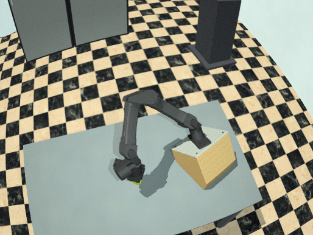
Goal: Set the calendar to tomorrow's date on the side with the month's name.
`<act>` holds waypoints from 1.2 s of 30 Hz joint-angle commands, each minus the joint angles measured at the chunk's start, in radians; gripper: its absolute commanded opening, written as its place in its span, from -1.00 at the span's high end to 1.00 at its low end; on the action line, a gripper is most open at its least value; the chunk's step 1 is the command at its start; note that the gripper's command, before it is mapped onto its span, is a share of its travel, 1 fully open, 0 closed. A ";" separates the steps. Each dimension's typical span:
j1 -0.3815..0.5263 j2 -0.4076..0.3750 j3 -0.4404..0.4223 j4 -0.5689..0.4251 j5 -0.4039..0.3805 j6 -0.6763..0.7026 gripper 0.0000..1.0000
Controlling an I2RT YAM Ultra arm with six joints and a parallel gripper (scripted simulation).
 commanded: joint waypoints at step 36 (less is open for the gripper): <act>0.019 -0.011 0.020 -0.002 0.009 -0.010 0.11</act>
